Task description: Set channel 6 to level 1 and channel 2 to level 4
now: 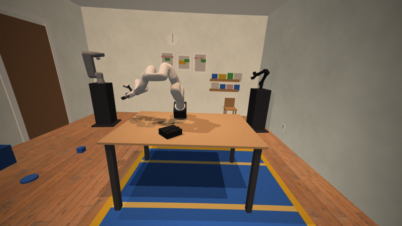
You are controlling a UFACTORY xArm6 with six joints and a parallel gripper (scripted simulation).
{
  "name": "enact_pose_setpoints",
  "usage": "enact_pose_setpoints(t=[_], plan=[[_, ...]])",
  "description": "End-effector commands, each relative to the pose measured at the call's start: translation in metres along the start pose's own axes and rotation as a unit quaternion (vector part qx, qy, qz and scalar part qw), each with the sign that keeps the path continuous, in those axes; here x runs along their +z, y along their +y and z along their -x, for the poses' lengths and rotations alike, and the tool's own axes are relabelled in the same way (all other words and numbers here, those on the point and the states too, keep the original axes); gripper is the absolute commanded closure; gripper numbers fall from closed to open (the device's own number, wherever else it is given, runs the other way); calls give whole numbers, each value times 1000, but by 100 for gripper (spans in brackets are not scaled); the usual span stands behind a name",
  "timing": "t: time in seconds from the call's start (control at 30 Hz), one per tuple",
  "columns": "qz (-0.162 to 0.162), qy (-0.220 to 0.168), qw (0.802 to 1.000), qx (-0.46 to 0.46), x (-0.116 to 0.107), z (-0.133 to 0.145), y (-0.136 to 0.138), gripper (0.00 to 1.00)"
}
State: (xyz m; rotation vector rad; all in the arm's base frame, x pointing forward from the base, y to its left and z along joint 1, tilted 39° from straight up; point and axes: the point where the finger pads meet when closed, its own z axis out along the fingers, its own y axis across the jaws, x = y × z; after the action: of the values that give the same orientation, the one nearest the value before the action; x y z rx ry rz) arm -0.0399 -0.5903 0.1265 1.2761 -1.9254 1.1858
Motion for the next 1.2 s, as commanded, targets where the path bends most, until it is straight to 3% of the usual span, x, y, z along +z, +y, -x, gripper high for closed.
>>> enact_pose_setpoints(t=[0.0, 0.6, 0.7, 0.77, 0.83, 0.87, 0.93, 0.97, 1.1, 1.13, 1.17], plan=[[0, 2, 1000, 0, 0, -2, 0, 0], [0, 1, 1000, 1, -1, -2, -2, 0], [-3, -12, 1000, 8, -9, 4, -23, 0], [-9, -32, 999, 19, -24, 13, -56, 0], [-9, -32, 999, 19, -24, 13, -56, 0], [-13, -47, 998, 26, -36, 21, -77, 0], [-13, -47, 998, 26, -36, 21, -77, 0], [-19, -65, 997, 35, -51, 30, -102, 0], [-19, -65, 997, 35, -51, 30, -102, 0], [-25, -87, 995, 45, -70, 42, -129, 0], [-25, -87, 995, 45, -70, 42, -129, 0]])
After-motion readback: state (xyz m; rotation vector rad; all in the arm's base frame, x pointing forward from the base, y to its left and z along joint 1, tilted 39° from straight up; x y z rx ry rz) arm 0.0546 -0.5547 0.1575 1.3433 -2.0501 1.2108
